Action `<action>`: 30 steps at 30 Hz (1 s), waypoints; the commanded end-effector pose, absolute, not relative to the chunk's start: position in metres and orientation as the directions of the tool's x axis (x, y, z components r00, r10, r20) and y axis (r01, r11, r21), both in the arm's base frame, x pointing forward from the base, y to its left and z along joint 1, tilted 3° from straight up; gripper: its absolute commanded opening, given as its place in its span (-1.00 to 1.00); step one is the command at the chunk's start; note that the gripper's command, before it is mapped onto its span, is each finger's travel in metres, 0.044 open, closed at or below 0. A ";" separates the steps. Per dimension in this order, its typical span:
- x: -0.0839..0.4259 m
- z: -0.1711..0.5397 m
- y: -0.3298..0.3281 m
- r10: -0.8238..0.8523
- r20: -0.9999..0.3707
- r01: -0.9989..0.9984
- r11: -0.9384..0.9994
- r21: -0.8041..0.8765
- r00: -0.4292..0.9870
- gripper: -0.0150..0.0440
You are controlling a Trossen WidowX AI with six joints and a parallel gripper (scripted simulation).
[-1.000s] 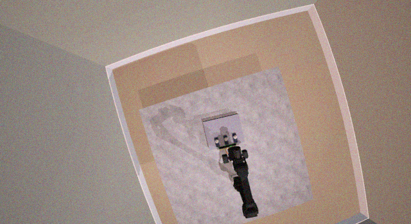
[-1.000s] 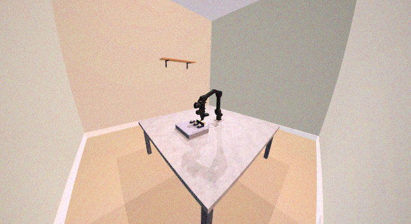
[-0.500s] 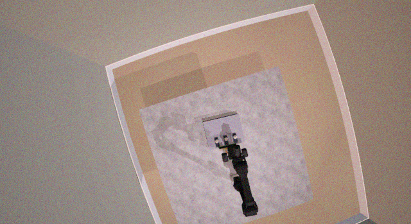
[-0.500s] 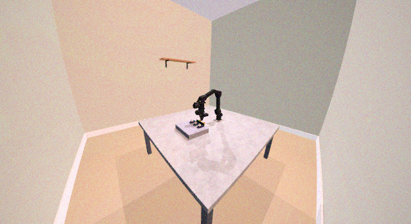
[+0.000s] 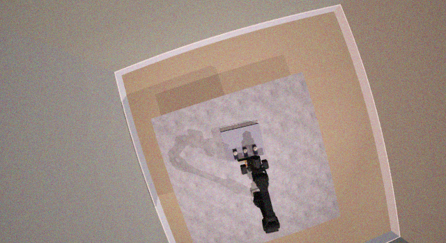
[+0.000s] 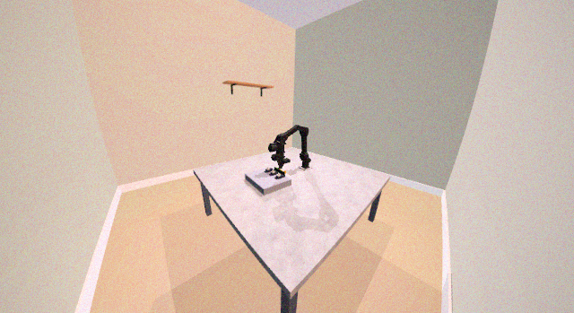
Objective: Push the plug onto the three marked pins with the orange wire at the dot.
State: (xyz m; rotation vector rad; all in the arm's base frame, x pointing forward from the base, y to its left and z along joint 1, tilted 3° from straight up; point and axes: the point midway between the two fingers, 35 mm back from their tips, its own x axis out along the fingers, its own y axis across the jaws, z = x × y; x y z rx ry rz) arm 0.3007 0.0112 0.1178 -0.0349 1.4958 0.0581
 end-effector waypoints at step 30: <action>0.302 0.176 0.011 0.021 -0.997 -0.061 0.998 0.016 0.076 1.00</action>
